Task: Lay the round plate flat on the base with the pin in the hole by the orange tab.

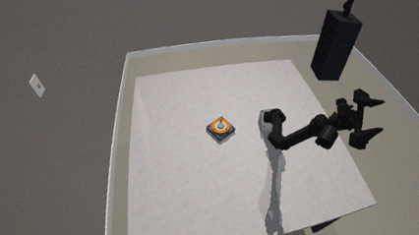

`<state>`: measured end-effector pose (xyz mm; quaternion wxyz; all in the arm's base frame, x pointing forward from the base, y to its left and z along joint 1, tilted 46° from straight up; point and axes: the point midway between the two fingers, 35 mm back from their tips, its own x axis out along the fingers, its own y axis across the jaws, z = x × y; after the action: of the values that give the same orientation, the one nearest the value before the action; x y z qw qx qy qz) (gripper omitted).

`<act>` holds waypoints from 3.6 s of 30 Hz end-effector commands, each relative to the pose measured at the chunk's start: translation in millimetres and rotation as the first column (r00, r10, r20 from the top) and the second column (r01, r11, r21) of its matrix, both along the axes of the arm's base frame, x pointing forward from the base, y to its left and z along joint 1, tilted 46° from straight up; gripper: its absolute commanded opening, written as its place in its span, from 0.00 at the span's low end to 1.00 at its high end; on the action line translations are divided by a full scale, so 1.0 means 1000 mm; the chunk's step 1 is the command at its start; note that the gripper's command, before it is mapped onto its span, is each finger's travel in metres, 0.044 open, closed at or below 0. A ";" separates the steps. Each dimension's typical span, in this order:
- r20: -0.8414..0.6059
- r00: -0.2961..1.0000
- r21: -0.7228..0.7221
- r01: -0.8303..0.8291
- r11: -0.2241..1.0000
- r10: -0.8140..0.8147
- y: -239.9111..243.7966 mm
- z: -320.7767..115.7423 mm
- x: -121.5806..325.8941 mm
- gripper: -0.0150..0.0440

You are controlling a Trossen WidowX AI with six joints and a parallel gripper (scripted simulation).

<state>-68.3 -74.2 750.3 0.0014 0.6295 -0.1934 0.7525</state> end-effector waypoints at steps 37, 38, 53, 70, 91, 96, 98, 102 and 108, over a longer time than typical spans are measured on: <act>0.802 0.495 0.574 -0.792 -0.206 0.334 -0.374 -0.340 0.191 0.25; 0.819 0.481 0.560 -0.788 -0.257 0.313 -0.374 -0.353 0.205 0.25; 0.843 0.536 0.265 -0.486 -0.833 -0.045 -0.290 -0.548 0.371 0.25; 0.327 0.919 -0.323 -0.111 -0.940 -0.221 -0.046 -0.726 0.418 0.25; 0.000 0.991 -0.489 -0.115 -0.865 -0.131 0.066 -0.780 0.379 0.25; -0.001 0.991 -0.490 -0.115 -0.864 -0.131 0.079 -0.793 0.375 0.25; -0.001 0.991 -0.490 -0.115 -0.864 -0.131 0.079 -0.793 0.375 0.25; -0.001 0.991 -0.490 -0.115 -0.864 -0.131 0.079 -0.793 0.373 0.25; -0.001 0.991 -0.490 -0.115 -0.864 -0.131 0.078 -0.794 0.366 0.25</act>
<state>301.0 4.7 -44.3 0.6308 0.2015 0.6691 0.3375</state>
